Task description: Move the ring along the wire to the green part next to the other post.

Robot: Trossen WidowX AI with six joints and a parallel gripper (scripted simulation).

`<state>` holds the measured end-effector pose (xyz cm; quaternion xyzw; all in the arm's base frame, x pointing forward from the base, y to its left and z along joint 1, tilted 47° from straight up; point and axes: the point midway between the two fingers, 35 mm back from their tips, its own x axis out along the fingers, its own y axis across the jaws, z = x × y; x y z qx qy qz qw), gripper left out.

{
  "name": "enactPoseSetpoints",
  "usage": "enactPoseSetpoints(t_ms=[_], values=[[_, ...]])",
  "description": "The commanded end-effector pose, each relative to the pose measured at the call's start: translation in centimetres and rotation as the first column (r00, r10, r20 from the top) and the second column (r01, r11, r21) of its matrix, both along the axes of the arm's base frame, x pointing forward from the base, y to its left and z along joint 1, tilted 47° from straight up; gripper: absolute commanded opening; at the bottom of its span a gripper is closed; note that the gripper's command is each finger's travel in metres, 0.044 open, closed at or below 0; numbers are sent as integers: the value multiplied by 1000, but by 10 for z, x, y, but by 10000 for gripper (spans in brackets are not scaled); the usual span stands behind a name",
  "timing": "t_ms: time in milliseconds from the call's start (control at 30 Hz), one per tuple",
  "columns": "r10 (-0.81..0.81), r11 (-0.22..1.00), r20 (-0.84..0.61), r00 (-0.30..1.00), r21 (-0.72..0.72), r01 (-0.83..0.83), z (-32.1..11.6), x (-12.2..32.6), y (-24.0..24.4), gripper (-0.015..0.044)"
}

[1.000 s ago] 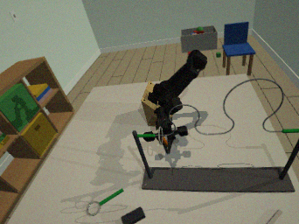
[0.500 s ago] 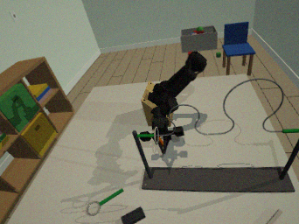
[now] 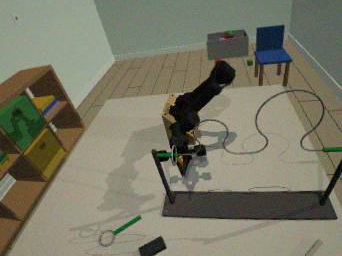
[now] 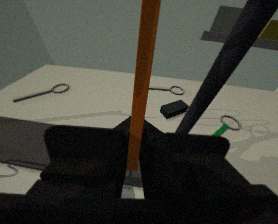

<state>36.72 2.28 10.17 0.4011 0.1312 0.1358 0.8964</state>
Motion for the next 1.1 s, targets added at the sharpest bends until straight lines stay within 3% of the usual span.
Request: enactPoseSetpoints(t_ms=[0,1067], values=[[1,1000,3,1000,-4,-1,-3,0,-3,-150],[1,1000,3,1000,-3,-1,-20,1,9,-150]])
